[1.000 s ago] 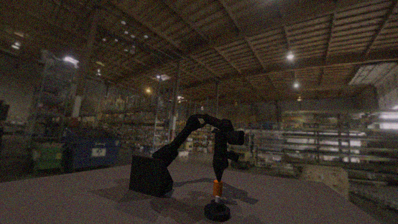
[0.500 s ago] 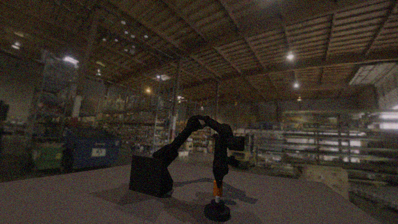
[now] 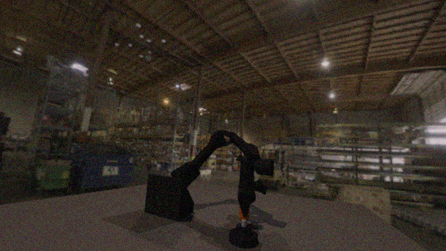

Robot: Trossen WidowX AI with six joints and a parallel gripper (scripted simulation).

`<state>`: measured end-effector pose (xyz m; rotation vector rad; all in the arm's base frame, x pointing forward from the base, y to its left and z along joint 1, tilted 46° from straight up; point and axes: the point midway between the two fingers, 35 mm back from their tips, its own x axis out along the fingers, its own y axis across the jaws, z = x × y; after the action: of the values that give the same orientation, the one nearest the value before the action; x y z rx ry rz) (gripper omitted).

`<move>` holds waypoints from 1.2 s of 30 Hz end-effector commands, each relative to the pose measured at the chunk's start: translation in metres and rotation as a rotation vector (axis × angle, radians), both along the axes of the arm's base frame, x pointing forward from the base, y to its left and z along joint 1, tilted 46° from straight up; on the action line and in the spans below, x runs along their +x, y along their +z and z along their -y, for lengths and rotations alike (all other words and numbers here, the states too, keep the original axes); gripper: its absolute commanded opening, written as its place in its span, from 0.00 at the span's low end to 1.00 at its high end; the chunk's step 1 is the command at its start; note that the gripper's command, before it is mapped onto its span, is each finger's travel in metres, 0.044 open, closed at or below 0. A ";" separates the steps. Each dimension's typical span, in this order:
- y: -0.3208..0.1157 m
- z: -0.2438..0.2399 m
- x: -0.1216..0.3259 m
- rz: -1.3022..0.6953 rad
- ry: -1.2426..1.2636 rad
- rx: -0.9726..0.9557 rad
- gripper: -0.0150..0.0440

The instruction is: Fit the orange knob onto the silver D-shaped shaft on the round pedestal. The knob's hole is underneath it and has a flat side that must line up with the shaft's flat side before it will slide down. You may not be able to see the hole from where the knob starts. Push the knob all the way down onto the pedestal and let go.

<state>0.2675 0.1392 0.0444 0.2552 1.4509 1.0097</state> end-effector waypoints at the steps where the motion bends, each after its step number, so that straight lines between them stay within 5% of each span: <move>1: -0.005 -0.006 -0.003 -0.007 0.000 0.004 1.00; 6: -0.009 -0.009 -0.005 -0.007 0.000 0.005 1.00; 16: -0.009 -0.009 -0.005 -0.007 0.000 0.005 0.56; 22: -0.009 -0.009 -0.005 -0.007 0.000 0.005 0.49; 27: -0.004 -0.004 -0.002 -0.006 -0.001 0.002 0.26; 36: 0.013 0.015 0.009 -0.004 -0.003 -0.005 0.25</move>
<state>0.2720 0.1324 0.0508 0.2611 1.4572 1.0073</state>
